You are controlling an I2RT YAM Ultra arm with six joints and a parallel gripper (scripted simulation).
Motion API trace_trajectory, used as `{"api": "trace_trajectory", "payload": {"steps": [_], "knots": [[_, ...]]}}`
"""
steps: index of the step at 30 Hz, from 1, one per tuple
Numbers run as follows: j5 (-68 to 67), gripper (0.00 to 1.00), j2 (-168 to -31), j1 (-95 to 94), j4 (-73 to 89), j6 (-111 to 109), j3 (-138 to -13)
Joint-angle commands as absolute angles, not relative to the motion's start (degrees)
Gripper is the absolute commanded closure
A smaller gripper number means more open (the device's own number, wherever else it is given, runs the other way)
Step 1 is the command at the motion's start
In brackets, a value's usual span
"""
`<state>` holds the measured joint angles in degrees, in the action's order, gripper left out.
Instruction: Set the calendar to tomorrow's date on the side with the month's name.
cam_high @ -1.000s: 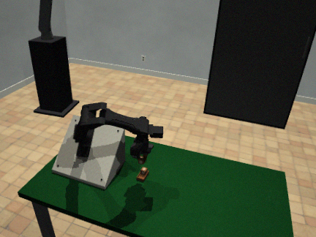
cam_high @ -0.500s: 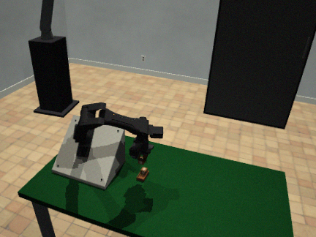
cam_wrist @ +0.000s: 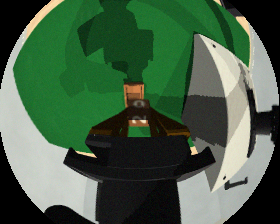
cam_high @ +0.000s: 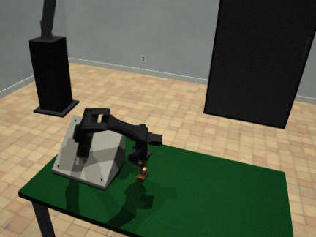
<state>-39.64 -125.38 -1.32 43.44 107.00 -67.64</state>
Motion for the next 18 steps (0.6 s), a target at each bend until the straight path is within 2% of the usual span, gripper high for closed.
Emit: {"api": "trace_trajectory", "payload": {"steps": [1,18], "knots": [[-40.5,0.74,-125.3,-1.5,40.2,105.2,-67.3],[-40.8,0.74,-127.3,1.0,34.3,101.9,-65.5]]}}
